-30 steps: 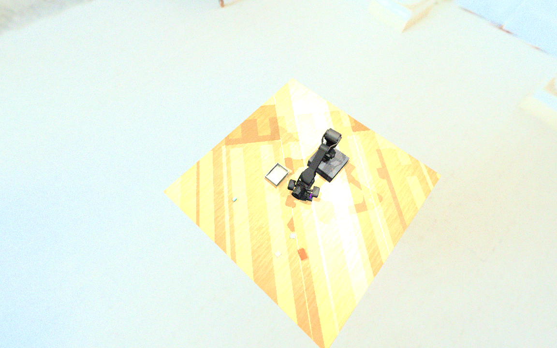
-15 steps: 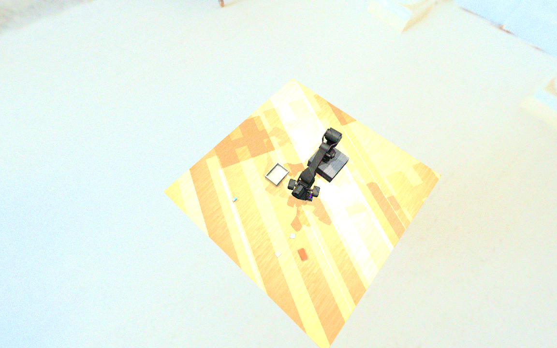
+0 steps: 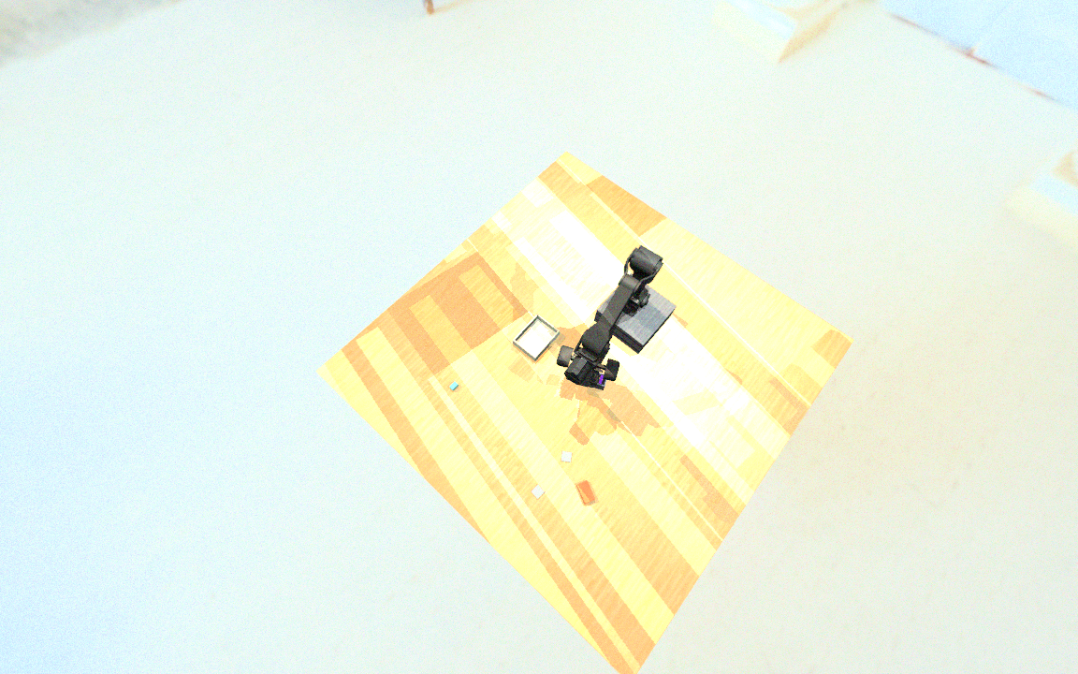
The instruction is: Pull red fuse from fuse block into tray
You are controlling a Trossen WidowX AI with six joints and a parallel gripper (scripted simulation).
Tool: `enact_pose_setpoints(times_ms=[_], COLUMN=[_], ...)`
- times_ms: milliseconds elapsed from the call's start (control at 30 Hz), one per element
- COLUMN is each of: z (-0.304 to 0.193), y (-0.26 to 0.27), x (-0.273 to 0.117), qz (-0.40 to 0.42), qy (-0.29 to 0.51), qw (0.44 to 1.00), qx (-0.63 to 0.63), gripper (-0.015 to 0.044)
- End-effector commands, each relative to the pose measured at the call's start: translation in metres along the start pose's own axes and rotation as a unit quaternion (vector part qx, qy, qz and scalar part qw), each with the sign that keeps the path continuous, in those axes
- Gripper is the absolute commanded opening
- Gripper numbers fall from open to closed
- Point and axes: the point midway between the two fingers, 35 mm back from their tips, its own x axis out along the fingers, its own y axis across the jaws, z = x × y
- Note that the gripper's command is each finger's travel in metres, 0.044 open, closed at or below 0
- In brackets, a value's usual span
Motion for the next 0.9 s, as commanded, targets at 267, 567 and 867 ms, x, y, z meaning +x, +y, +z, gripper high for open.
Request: enact_pose_setpoints(times_ms=[267, 567, 867], z=[0.001, 0.001, 0.001], y=[0.000, 0.000, 0.000], x=[-0.007, -0.011, -0.021], qz=[0.001, 0.002, 0.002], qy=[-0.003, -0.003, -0.003], qw=[1.000, 1.000, 1.000], qx=[0.000, 0.001, 0.001], gripper=[0.0000, 0.0000, 0.0000])
